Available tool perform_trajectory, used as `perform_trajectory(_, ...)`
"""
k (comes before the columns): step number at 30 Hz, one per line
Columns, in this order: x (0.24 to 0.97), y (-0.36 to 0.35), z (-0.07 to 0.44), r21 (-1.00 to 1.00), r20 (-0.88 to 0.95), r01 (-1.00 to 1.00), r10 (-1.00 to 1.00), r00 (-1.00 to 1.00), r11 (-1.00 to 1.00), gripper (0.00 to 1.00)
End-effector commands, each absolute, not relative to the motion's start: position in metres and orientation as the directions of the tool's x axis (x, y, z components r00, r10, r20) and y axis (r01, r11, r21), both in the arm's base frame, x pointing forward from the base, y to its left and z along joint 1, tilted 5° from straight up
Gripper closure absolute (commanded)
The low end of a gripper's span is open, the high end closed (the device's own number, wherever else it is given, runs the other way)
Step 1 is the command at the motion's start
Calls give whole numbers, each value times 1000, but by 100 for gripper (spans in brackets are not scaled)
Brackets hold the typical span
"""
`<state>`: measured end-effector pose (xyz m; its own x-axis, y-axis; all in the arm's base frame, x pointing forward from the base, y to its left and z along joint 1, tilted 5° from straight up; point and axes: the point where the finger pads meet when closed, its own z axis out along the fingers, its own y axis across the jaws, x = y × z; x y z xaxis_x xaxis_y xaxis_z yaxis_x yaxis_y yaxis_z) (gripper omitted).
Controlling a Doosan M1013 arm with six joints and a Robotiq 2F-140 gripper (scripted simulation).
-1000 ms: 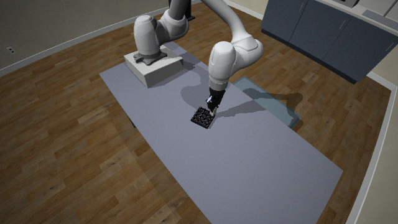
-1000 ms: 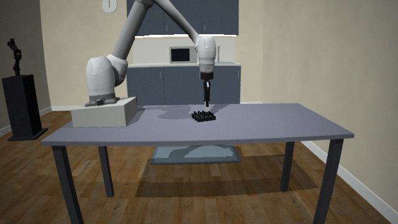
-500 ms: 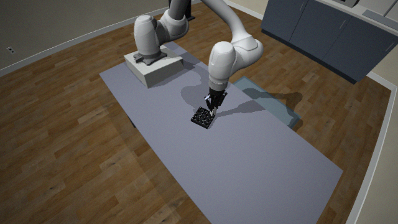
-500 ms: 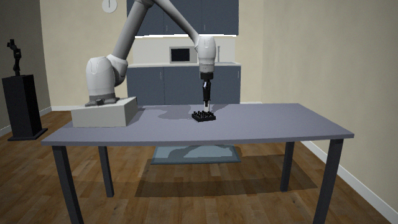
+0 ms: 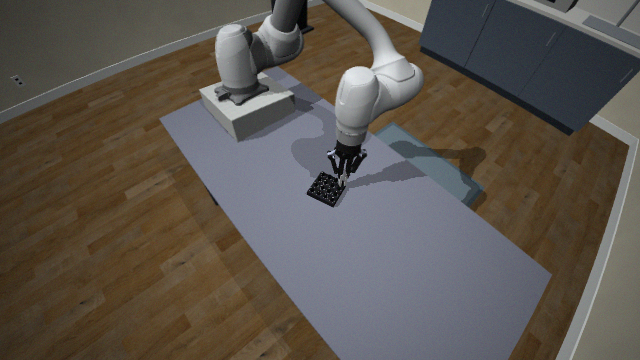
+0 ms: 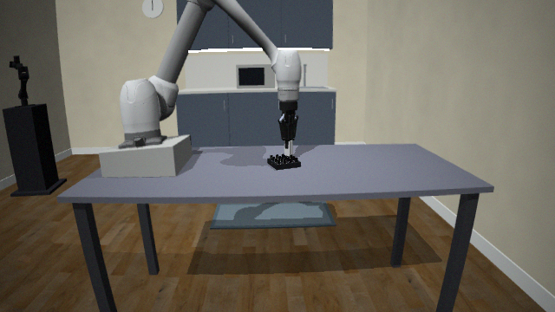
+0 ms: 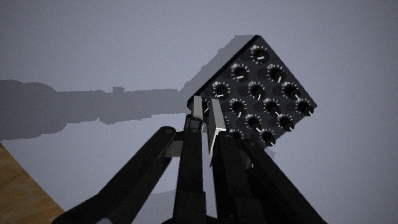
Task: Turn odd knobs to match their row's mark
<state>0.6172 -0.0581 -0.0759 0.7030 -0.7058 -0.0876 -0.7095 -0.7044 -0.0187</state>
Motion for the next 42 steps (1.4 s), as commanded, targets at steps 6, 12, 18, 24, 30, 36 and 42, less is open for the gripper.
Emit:
perform_trajectory(6,617,-58,-76,6,-86,-849,-846,526,-528,95)
perform_trajectory(12,617,-58,-76,13,-85,-892,-889,450,-453,95)
perform_trajectory(18,617,-58,-76,23,-83,-936,-934,347,-350,95)
perform_trajectory(24,617,-58,-76,30,-81,-963,-961,264,-267,95)
perform_trajectory(30,617,-58,-76,33,-80,-974,-972,221,-224,95)
perform_trajectory(36,617,-58,-76,37,-78,-983,-981,176,-180,95)
perform_trajectory(42,617,-58,-76,39,-77,-987,-985,154,-157,95)
